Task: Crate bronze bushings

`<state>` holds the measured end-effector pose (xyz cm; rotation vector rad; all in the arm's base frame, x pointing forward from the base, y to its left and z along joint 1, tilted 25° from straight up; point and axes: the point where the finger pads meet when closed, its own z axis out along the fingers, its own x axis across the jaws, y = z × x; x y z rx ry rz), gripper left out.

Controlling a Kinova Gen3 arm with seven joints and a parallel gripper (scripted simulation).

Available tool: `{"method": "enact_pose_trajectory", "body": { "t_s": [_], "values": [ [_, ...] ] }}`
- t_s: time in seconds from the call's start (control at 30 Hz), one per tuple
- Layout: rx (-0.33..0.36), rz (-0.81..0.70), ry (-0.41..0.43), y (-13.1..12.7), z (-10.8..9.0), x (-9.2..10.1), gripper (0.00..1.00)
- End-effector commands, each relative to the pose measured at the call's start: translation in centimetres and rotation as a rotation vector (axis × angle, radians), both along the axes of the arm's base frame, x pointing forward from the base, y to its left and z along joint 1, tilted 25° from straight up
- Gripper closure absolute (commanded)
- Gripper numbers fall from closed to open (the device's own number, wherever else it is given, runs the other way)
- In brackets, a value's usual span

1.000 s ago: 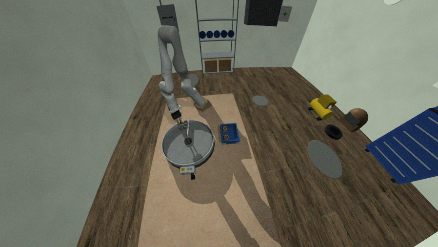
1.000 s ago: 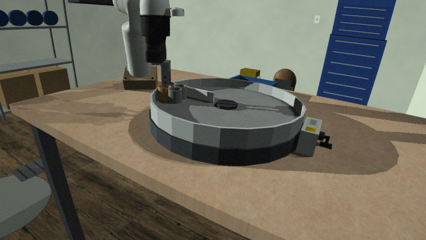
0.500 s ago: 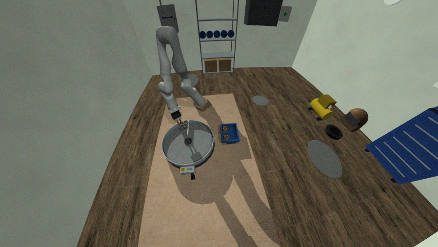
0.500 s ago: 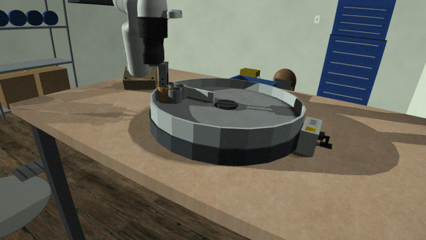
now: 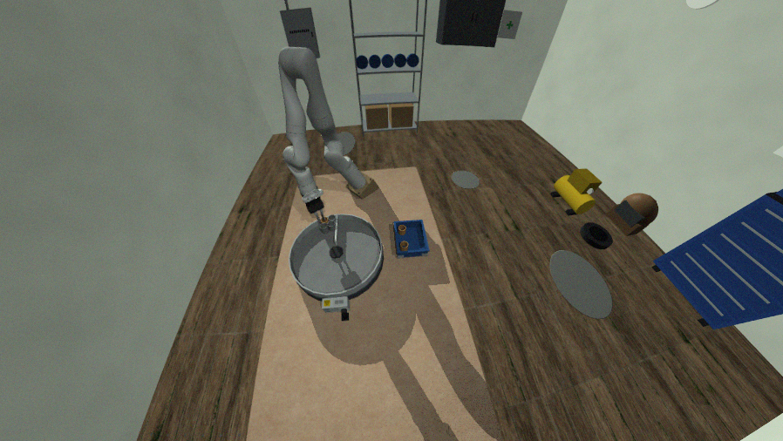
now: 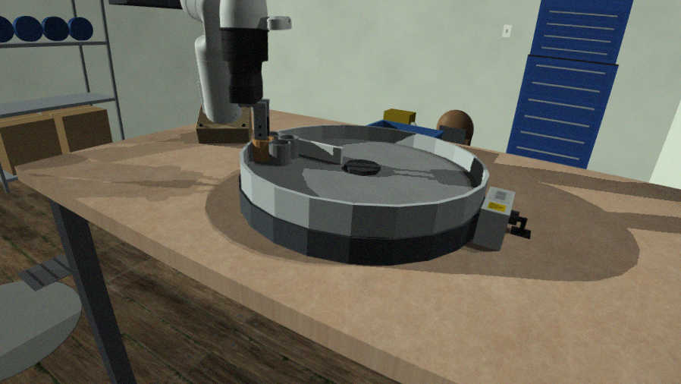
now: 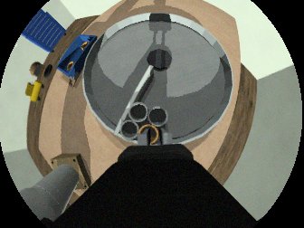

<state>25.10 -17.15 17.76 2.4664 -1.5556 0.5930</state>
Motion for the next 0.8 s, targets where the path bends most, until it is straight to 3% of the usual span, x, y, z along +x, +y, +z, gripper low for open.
{"method": "enact_pose_trajectory", "body": {
  "t_s": [0.0,0.77],
  "values": [
    [0.002,-0.002,0.0,-0.09,-0.19,0.0,0.55],
    [0.001,-0.002,0.0,-0.3,-0.76,0.16,0.55]
  ]
}}
